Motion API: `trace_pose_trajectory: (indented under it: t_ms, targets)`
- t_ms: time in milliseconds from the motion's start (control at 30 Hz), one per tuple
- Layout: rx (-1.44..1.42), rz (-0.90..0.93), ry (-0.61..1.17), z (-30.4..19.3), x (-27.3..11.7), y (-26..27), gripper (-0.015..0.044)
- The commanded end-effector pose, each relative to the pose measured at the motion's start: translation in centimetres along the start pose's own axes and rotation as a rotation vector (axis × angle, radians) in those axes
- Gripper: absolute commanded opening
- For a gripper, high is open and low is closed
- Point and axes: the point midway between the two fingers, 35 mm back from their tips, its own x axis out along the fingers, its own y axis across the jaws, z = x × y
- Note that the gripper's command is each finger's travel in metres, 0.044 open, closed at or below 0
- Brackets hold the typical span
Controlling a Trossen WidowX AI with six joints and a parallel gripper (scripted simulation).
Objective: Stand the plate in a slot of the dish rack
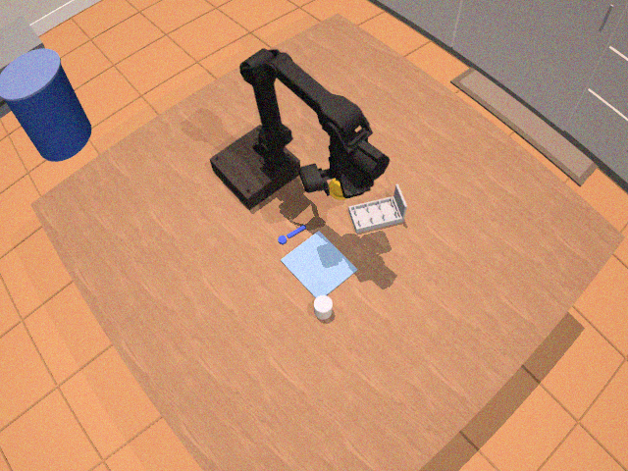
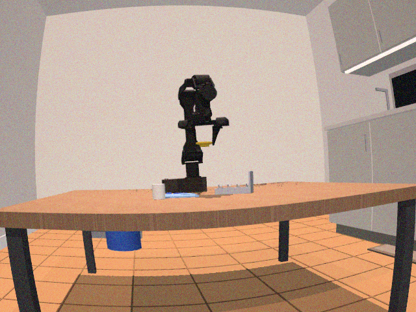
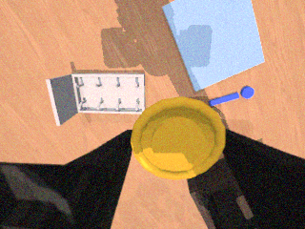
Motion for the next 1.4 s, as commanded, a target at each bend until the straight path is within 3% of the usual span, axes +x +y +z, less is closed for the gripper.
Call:
trace_pose_trajectory:
  t_ms: [0,667,1367]
  targets:
    - [0.037,0.000,0.004,-0.5,0.2,0.2,0.0000]
    - [-0.137,0.371,-0.066,4.4,7.2,4.9,0.0000]
    - [-0.416,0.757,-0.310,7.4,12.4,7.1,0.0000]
